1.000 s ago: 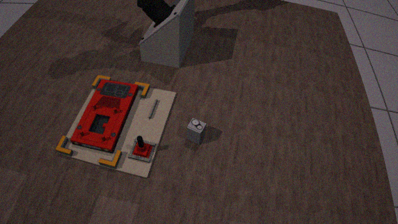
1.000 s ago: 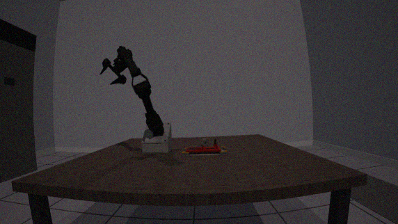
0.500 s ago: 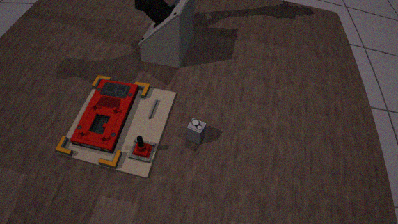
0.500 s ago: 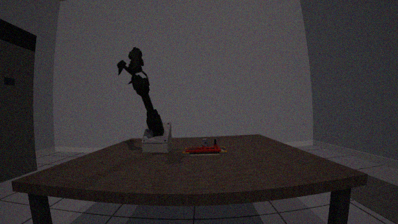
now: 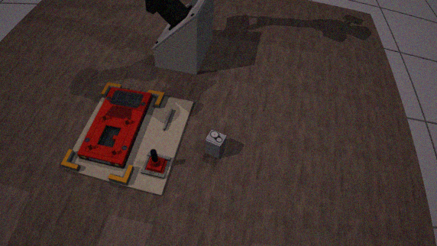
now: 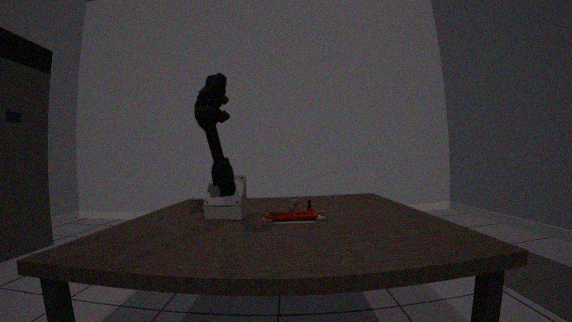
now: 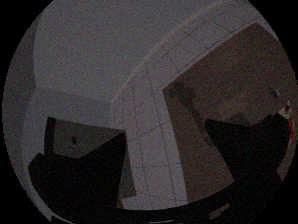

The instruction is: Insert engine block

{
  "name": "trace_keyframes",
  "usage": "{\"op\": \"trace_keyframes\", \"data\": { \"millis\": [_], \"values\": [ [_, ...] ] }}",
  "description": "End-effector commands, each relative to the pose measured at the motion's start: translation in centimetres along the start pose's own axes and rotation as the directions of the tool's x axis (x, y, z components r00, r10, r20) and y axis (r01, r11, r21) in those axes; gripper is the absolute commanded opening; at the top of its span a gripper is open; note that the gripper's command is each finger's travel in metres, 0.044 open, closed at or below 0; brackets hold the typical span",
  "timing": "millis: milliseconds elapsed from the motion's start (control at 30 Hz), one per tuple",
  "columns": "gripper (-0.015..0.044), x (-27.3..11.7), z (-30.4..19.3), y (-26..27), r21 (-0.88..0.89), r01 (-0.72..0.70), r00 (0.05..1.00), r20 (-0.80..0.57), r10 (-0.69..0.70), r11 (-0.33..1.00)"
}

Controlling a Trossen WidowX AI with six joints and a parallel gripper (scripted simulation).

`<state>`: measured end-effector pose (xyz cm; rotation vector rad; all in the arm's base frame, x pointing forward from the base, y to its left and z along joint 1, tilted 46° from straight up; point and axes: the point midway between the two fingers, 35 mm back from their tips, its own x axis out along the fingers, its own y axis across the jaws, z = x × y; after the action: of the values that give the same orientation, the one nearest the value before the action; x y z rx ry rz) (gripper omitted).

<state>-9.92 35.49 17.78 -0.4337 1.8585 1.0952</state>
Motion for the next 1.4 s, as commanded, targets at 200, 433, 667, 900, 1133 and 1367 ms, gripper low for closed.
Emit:
{"op": "trace_keyframes", "data": {
  "millis": [200,433,667,900,1133,1367],
  "values": [
    [0.0440,0.5,6.7,-7.5,0.234,0.151,0.981,0.087,-0.175,0.960],
    [0.0440,0.5,10.6,-14.5,0.401,0.269,0.937,0.102,-0.334,0.876],
    [0.0440,0.2,12.8,-21.5,0.576,0.348,0.881,0.068,-0.468,0.740],
    [0.0440,-0.1,13.9,-28.7,0.716,0.409,0.813,-0.004,-0.583,0.565],
    [0.0440,-0.5,13.6,-35.9,0.813,0.454,0.735,-0.110,-0.670,0.365],
    [0.0440,-0.8,12.0,-43.1,0.861,0.487,0.646,-0.242,-0.724,0.147]
  ]
}}
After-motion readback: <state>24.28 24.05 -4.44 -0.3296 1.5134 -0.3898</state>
